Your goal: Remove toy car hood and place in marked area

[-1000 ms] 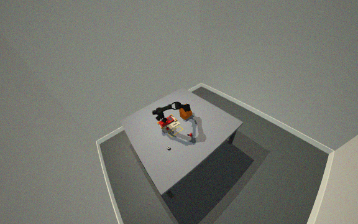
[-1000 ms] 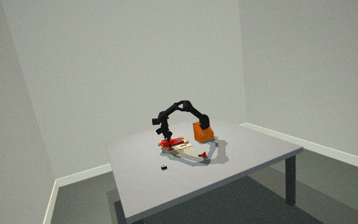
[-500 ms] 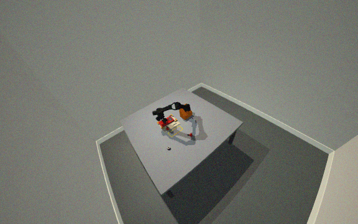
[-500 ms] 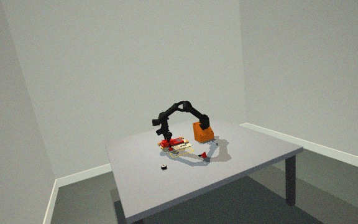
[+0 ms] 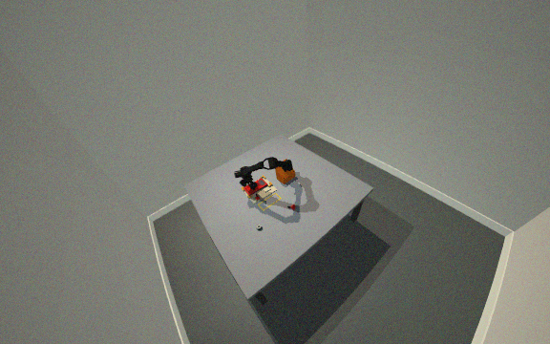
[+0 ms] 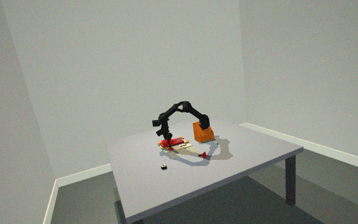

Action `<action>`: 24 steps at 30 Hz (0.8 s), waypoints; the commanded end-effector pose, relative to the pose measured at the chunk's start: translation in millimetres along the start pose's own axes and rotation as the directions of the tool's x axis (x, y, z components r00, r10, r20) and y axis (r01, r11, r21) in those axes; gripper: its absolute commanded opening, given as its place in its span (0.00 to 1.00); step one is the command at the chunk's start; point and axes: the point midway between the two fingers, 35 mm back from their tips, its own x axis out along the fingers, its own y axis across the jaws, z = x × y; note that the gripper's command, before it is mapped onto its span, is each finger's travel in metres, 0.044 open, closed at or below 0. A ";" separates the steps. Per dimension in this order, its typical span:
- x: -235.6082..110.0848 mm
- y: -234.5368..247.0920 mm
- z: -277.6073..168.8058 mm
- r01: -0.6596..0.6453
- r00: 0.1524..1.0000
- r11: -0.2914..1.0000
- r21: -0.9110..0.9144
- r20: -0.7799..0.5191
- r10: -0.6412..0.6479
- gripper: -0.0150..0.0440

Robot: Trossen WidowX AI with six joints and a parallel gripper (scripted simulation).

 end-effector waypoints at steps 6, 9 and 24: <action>0.5 0.0 -0.1 0.000 1.000 1.000 0.000 0.000 0.000 0.81; 0.5 0.0 -0.1 0.000 1.000 1.000 0.000 0.000 0.000 0.78; -4.3 -0.1 0.1 0.000 1.000 1.000 0.000 0.000 0.000 0.28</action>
